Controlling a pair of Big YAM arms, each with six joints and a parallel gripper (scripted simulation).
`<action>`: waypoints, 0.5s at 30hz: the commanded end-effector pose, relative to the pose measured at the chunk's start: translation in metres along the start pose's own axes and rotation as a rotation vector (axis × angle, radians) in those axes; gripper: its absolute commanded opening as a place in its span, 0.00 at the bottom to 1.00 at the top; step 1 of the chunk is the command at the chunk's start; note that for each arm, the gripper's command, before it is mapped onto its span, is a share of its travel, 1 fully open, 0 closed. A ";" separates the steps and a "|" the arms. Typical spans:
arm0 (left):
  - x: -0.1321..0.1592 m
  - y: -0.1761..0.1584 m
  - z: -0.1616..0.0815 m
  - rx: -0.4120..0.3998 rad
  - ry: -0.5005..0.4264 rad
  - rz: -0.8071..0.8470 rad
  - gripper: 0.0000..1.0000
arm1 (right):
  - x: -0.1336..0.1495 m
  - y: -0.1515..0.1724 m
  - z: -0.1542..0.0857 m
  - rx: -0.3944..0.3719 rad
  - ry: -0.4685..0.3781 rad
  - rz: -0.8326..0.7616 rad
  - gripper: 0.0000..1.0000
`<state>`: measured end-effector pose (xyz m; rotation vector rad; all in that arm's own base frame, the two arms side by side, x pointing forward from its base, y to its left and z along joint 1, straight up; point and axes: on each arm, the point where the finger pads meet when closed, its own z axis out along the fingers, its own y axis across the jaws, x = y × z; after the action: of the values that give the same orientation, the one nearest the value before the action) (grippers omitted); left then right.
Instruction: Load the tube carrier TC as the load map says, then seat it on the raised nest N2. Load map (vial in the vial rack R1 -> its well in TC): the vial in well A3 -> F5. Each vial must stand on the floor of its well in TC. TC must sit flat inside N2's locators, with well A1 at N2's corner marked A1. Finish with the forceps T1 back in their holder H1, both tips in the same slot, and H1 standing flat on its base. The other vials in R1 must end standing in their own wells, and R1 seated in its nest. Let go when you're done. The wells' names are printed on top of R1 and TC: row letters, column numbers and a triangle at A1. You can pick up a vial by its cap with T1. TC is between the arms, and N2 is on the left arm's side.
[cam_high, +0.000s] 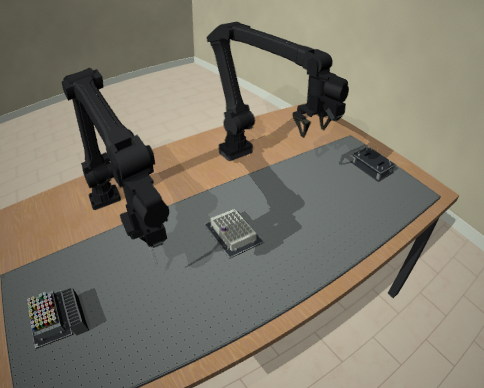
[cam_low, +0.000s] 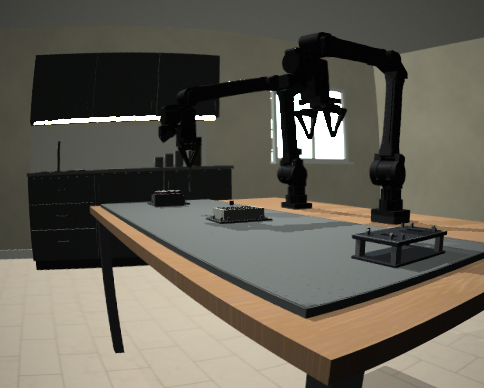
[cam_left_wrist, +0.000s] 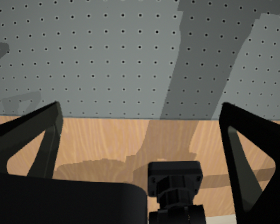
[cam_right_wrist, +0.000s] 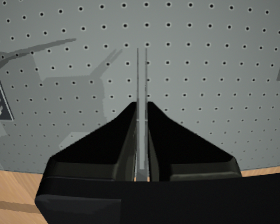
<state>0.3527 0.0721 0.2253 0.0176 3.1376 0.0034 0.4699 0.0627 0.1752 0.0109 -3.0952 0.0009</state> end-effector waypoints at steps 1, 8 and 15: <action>-0.008 0.000 -0.014 -0.006 -0.031 0.015 1.00 | -0.018 -0.009 -0.016 0.000 -0.029 -0.007 0.07; -0.008 0.000 -0.014 -0.006 -0.031 0.015 1.00 | -0.020 -0.018 -0.016 0.000 -0.029 -0.007 0.07; -0.008 0.000 -0.014 -0.006 -0.031 0.015 1.00 | -0.022 -0.030 -0.016 0.001 -0.030 -0.007 0.07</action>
<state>0.3527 0.0721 0.2253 0.0176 3.1376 0.0034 0.4715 0.0419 0.1753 0.0130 -3.0928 0.0011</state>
